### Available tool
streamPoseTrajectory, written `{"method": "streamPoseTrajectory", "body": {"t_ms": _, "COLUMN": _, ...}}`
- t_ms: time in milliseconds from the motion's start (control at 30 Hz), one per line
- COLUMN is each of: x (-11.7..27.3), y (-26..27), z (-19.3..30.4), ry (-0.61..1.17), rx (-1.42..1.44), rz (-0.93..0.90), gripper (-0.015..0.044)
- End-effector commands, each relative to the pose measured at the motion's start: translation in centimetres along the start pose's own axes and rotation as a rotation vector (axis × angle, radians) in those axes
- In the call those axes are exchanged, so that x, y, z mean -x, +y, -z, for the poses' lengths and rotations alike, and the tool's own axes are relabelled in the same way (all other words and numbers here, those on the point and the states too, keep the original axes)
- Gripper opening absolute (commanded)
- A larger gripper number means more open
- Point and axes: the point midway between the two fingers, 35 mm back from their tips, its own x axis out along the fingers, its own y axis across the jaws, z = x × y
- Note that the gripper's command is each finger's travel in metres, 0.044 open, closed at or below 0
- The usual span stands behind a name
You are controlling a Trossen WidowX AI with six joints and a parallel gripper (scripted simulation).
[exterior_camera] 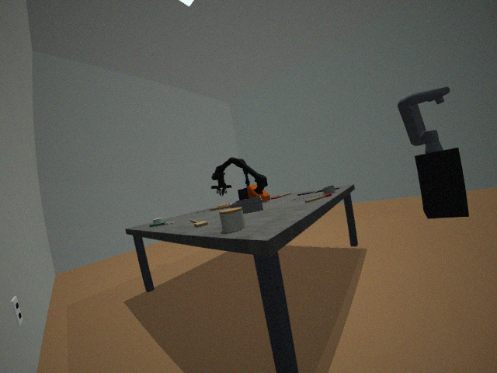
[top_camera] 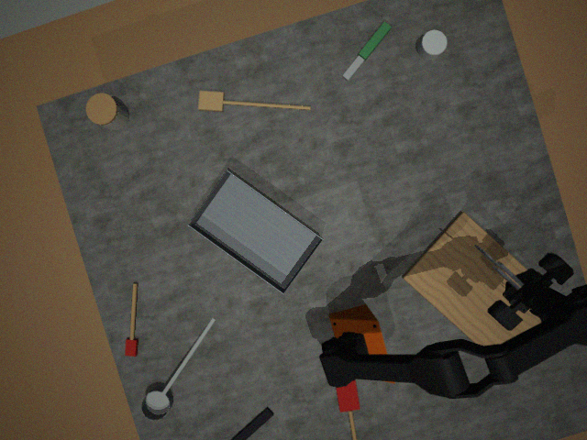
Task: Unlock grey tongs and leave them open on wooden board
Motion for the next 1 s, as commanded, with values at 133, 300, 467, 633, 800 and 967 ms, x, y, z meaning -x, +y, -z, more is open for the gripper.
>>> {"method": "streamPoseTrajectory", "body": {"t_ms": 133, "x": -1.3, "y": -0.1, "z": -0.1, "ry": -0.020, "rx": 0.008, "rz": 0.000, "gripper": -0.0150}}
{"method": "streamPoseTrajectory", "body": {"t_ms": 300, "x": -2.1, "y": -0.1, "z": 0.0, "ry": -0.029, "rx": 0.011, "rz": 0.001, "gripper": -0.0150}}
{"method": "streamPoseTrajectory", "body": {"t_ms": 467, "x": -2.9, "y": -0.3, "z": 0.0, "ry": -0.038, "rx": 0.014, "rz": 0.001, "gripper": -0.0150}}
{"method": "streamPoseTrajectory", "body": {"t_ms": 633, "x": -3.7, "y": -0.4, "z": 0.0, "ry": -0.047, "rx": 0.018, "rz": 0.002, "gripper": -0.0150}}
{"method": "streamPoseTrajectory", "body": {"t_ms": 800, "x": -4.5, "y": -0.6, "z": 0.1, "ry": -0.056, "rx": 0.021, "rz": 0.002, "gripper": -0.0150}}
{"method": "streamPoseTrajectory", "body": {"t_ms": 967, "x": -5.3, "y": -0.8, "z": 0.1, "ry": -0.064, "rx": 0.024, "rz": 0.003, "gripper": -0.0150}}
